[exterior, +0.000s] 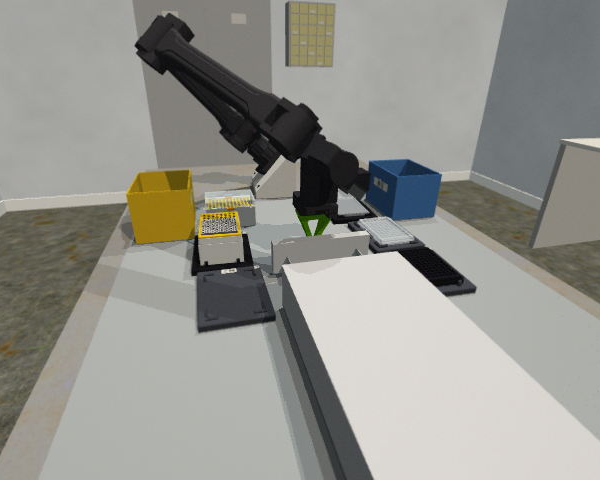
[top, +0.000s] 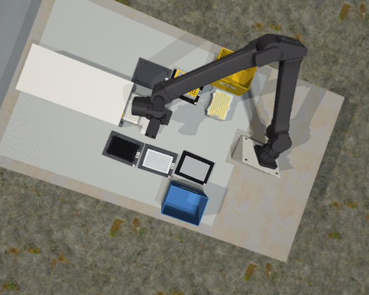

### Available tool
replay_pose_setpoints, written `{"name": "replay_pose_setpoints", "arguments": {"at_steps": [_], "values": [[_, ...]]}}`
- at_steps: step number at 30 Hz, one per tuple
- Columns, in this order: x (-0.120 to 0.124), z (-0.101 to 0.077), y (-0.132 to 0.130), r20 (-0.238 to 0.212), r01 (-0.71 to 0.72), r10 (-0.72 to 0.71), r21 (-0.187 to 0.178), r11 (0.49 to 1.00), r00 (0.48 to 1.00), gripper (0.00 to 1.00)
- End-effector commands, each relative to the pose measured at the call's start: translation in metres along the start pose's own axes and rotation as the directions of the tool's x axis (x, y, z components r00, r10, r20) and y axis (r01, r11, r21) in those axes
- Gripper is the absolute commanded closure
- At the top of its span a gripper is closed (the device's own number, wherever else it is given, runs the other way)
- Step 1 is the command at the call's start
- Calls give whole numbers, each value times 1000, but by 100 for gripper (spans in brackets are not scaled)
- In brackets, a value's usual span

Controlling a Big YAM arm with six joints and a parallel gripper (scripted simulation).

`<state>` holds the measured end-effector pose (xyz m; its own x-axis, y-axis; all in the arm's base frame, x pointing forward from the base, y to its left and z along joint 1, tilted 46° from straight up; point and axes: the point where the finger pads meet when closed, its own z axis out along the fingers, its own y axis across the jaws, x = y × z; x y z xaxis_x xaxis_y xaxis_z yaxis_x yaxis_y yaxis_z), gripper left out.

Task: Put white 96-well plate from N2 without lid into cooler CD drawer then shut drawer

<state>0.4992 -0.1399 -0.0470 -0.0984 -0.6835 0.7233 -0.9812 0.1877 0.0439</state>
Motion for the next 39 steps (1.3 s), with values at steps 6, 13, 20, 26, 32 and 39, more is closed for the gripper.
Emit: {"name": "replay_pose_setpoints", "arguments": {"at_steps": [6,13,20,26,32,39], "values": [[3,2,-29,6,-19,19,11,1000,1000,100],[3,2,-36,6,-24,24,13,1000,1000,100],[4,2,-44,6,-20,19,11,1000,1000,100],[4,2,-52,5,-19,19,10,1000,1000,100],[4,2,-57,6,-27,27,16,1000,1000,100],[4,2,-57,7,-28,28,17,999,1000,100]]}}
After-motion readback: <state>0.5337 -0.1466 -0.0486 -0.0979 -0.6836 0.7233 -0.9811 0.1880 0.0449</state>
